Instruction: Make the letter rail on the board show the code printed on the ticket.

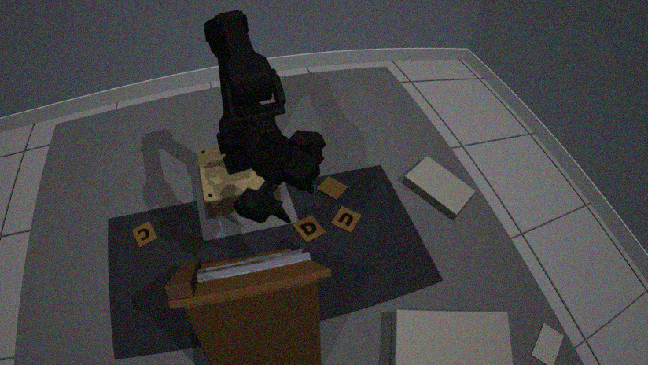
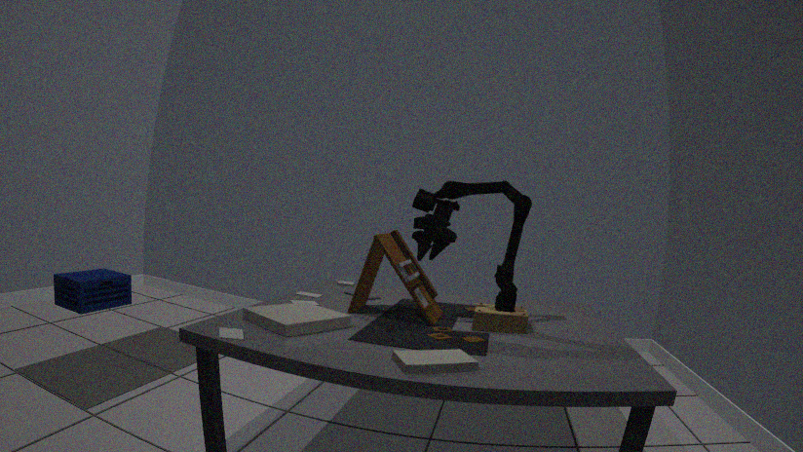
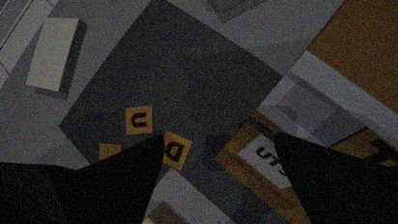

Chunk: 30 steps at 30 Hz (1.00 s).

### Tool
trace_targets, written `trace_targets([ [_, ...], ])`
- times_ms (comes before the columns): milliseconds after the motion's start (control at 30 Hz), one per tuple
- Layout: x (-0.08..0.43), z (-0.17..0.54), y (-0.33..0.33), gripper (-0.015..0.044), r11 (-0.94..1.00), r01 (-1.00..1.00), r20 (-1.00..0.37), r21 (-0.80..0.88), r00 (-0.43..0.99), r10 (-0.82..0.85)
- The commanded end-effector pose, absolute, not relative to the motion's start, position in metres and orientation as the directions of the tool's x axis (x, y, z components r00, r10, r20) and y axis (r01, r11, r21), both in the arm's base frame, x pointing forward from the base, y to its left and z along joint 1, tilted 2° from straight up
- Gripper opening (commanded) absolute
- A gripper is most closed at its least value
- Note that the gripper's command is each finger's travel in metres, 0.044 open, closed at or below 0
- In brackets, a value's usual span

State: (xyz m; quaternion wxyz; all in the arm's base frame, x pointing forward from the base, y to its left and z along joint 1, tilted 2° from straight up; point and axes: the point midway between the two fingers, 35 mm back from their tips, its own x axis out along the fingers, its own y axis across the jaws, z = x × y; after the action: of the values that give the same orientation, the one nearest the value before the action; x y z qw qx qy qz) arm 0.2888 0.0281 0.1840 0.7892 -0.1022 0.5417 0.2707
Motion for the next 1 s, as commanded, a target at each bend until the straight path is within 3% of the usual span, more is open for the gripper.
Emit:
trace_targets([
  [0, 0.287, 0.137, 0.079, 0.0340, 0.960, -0.178, -0.961, 0.216, 0.136, 0.242],
  [467, 0.263, 0.080, 0.150, 0.0340, 0.931, 0.340, -0.991, 0.133, 0.025, 0.133],
  [967, 0.220, 0.025, 0.202, 0.0340, 0.594, 0.804, -1.000, -0.004, -0.006, 0.000],
])
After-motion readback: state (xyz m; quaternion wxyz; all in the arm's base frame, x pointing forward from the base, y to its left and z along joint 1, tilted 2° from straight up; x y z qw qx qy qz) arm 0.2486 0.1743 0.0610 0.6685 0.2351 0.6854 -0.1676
